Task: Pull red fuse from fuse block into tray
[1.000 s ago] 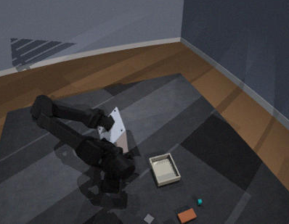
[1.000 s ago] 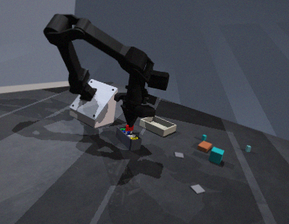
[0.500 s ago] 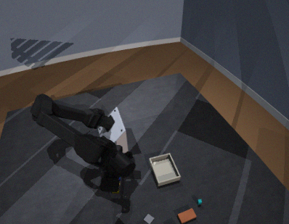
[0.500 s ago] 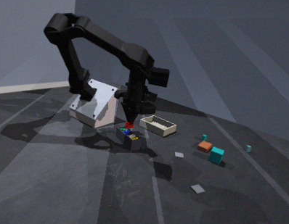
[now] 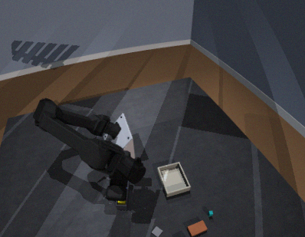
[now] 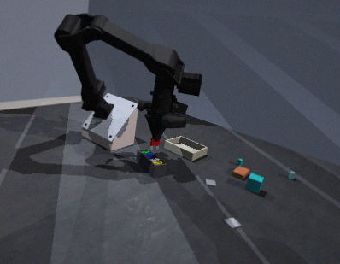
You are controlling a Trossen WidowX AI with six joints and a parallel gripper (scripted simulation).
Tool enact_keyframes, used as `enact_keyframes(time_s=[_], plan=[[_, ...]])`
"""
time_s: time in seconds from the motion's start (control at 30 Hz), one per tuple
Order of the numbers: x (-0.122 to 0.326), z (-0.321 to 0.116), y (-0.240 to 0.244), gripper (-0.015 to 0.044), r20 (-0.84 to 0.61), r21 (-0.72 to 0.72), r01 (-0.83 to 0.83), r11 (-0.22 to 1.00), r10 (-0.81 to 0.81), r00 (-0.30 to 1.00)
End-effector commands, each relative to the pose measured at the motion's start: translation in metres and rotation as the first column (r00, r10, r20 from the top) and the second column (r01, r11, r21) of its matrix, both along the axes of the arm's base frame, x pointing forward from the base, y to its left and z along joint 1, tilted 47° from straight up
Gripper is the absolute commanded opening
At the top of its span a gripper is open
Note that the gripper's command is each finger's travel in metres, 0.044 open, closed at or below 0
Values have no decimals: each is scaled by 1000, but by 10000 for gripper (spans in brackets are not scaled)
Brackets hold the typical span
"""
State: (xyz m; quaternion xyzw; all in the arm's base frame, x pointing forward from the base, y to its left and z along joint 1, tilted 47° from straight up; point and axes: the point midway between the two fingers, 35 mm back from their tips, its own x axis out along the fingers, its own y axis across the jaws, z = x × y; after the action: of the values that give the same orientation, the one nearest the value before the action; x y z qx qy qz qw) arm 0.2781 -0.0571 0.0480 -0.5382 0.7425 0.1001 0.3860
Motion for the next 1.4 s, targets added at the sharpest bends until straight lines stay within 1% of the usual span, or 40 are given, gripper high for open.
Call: enact_keyframes(time_s=[0.0, 0.6, 1.17, 1.37], plan=[[7, -11, 13, 0, -1, 10, -2, 1000, 2, 1000], [31, -78, 82, 0, 2, 25, -5, 1000, 5, 1000], [24, -151, 144, 0, 3, 14, 1, 1000, -1, 1000], [23, -155, 146, 0, 3, 13, 1, 1000, -1, 1000]])
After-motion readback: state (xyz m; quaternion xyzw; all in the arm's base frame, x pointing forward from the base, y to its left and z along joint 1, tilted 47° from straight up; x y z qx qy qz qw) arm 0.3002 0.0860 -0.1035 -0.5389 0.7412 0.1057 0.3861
